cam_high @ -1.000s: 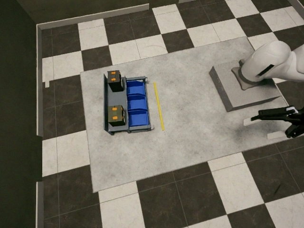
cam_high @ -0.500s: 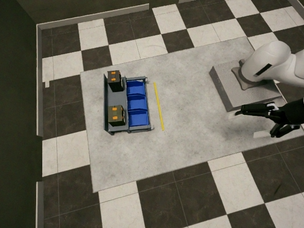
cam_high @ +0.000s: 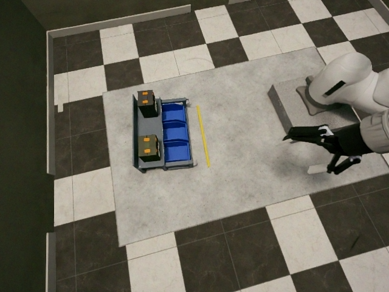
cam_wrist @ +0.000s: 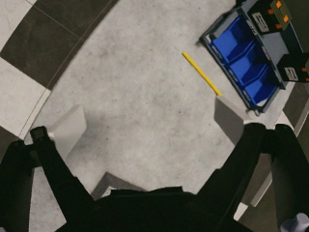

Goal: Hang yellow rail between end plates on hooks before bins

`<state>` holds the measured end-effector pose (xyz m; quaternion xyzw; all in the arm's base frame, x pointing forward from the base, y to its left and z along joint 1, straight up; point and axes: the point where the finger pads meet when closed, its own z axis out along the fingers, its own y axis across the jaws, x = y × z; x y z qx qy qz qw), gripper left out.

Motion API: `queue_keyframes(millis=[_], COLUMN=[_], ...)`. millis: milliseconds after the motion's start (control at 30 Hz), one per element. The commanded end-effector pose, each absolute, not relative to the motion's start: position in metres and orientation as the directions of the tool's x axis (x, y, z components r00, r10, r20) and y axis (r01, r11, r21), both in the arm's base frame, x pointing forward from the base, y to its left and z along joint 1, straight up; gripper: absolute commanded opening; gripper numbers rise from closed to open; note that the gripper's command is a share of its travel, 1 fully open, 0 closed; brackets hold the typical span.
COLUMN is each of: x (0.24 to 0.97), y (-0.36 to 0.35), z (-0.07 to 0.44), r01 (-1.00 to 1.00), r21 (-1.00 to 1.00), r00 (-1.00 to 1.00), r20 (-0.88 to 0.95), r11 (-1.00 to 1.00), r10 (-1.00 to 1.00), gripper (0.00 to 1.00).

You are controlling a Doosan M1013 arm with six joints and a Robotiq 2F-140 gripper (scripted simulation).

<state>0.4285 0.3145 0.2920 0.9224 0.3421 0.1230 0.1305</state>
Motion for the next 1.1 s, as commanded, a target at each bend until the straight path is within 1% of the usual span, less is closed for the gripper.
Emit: queue_keyframes(millis=[0, 333, 500, 533, 900, 1067], x=[0.463, 0.463, 0.522, 0.525, 0.525, 0.576], y=[0.290, 0.290, 0.230, 0.227, 0.227, 0.159], z=[0.295, 0.295, 0.302, 0.302, 0.302, 0.308], r01=[0.544, 0.544, 0.411, 0.411, 0.411, 0.261], r21=[0.289, 0.289, 0.218, 0.218, 0.218, 0.139], r00=[0.798, 0.798, 0.897, 0.897, 0.897, 0.962], r20=[0.113, 0.113, 0.075, 0.075, 0.075, 0.041], r11=[-0.788, -0.788, -0.885, -0.885, -0.885, -0.955], r10=[0.592, 0.592, 0.435, 0.435, 0.435, 0.269], gripper=[1.00, 1.00, 1.00, 1.00, 1.00, 1.00])
